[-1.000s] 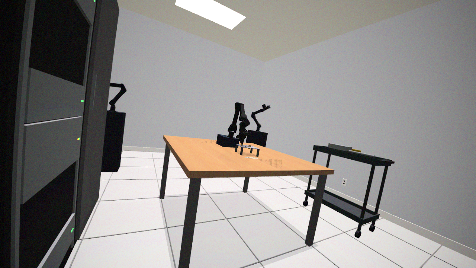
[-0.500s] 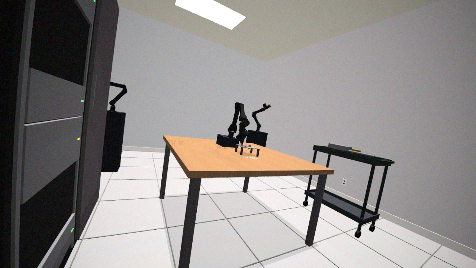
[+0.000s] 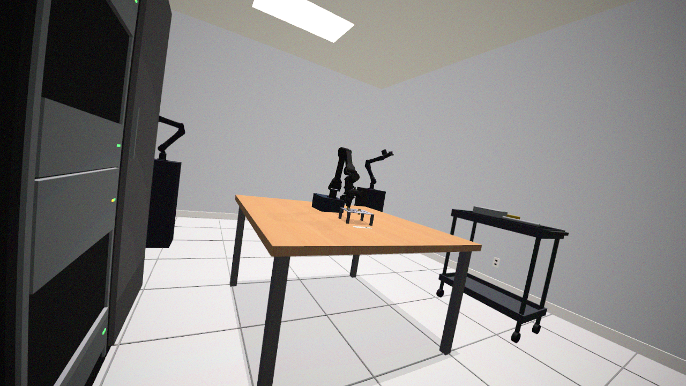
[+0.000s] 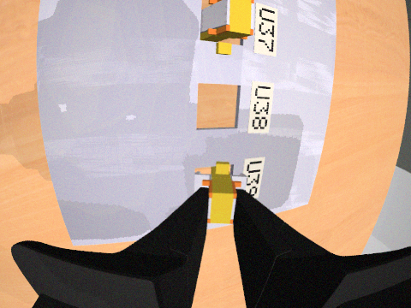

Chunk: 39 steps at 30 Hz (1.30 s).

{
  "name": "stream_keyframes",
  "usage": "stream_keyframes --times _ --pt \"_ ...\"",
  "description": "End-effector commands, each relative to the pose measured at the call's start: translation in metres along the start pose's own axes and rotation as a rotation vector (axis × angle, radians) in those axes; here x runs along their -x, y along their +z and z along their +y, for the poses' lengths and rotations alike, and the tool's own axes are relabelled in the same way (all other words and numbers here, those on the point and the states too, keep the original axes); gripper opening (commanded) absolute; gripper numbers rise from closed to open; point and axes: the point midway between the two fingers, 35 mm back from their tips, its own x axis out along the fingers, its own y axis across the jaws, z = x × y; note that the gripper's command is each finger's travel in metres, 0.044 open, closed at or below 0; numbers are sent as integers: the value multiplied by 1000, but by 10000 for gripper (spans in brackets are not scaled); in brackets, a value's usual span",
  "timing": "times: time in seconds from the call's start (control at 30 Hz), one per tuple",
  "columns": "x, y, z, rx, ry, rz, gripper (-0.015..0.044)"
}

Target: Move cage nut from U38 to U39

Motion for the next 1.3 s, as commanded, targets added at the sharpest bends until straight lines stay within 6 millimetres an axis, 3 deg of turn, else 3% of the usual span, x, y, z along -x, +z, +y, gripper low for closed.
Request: stream_keyframes --times 0.0,1.27 --pt "1 0 0 -4 -11 4 33" --pt "1 0 4 -4 -44 4 33"
